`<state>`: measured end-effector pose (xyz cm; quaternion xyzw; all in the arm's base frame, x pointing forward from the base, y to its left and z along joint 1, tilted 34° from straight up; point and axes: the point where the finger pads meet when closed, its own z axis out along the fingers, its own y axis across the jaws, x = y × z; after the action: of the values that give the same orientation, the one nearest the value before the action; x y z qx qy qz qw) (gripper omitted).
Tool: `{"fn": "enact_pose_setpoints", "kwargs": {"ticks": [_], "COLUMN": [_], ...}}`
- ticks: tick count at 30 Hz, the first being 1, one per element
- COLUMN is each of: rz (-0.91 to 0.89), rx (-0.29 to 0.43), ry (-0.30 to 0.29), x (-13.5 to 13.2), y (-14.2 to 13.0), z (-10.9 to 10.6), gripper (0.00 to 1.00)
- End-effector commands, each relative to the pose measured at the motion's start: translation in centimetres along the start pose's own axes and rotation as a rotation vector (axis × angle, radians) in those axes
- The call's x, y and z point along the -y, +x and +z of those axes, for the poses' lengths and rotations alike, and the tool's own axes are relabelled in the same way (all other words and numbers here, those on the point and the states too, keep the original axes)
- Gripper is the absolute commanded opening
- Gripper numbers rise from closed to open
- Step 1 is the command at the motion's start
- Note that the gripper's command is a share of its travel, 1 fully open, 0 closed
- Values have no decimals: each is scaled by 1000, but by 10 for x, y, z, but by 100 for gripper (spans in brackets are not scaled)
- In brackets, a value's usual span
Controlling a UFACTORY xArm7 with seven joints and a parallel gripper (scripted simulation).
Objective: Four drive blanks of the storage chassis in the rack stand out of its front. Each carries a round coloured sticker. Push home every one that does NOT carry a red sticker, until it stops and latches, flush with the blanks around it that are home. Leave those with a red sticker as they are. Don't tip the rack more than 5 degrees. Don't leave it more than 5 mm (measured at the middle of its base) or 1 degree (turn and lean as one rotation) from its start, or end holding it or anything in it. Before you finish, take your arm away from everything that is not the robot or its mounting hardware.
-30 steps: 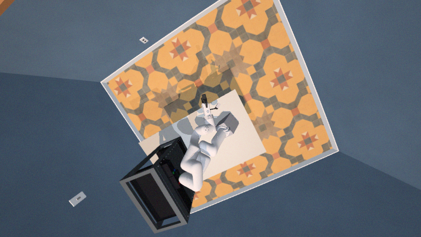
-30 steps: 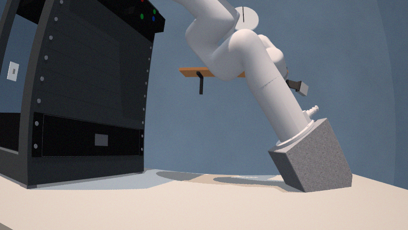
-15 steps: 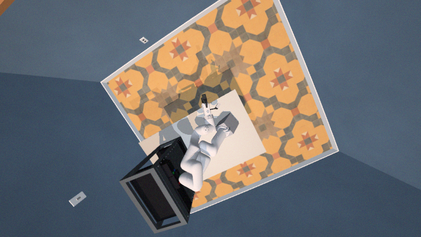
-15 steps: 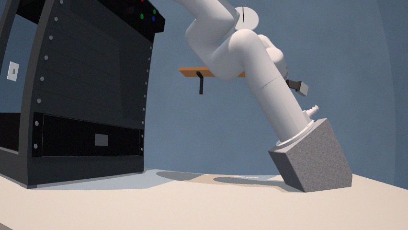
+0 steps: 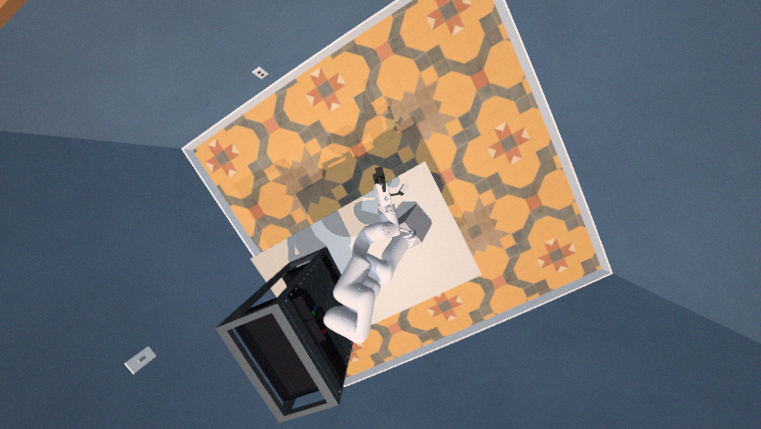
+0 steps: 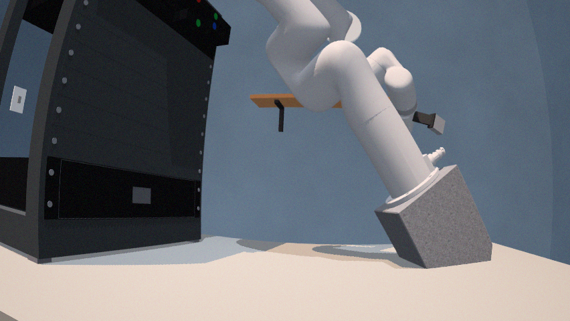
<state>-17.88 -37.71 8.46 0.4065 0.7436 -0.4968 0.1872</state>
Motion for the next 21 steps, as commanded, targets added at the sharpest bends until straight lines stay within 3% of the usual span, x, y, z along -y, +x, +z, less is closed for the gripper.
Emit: {"fn": "enact_pose_setpoints", "kwargs": {"ticks": [1,21], "rz": [-5,-54], "rx": [13,-33], "ry": [1,25], "x": [5,15], "y": [6,13], "z": [5,-2], "gripper": [100,100]}}
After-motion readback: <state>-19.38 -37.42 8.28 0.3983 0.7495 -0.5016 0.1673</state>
